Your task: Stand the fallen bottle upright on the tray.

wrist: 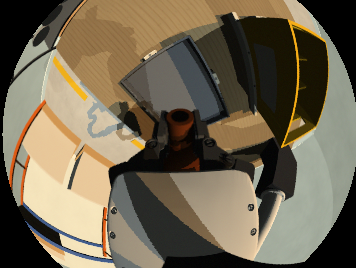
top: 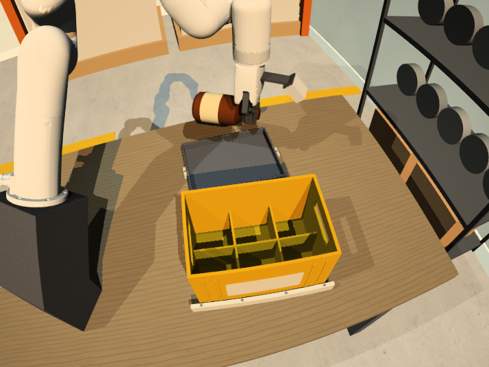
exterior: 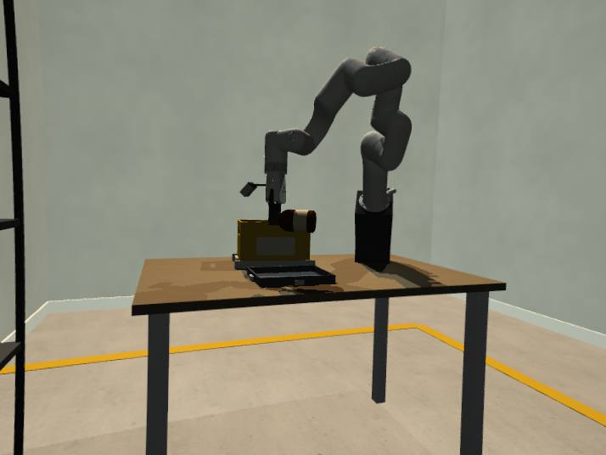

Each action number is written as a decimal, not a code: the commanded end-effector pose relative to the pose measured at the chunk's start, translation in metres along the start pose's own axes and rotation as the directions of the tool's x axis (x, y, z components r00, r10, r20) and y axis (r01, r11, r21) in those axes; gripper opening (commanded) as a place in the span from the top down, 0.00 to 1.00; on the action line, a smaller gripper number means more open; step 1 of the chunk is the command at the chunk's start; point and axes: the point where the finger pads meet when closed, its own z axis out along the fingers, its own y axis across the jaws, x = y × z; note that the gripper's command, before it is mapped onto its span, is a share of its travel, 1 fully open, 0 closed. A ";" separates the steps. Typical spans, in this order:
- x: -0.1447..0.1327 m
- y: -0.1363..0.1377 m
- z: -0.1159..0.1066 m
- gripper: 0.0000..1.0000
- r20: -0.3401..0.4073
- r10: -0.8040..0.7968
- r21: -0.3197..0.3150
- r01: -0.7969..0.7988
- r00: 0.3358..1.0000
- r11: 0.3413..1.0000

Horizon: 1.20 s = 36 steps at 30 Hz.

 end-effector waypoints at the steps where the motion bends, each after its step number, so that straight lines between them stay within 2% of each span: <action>1: 0.001 -0.001 -0.002 1.00 -0.003 -0.001 0.002 0.001 1.000 1.000; 36: 0.001 -0.001 -0.006 1.00 -0.003 -0.001 0.001 0.001 1.000 1.000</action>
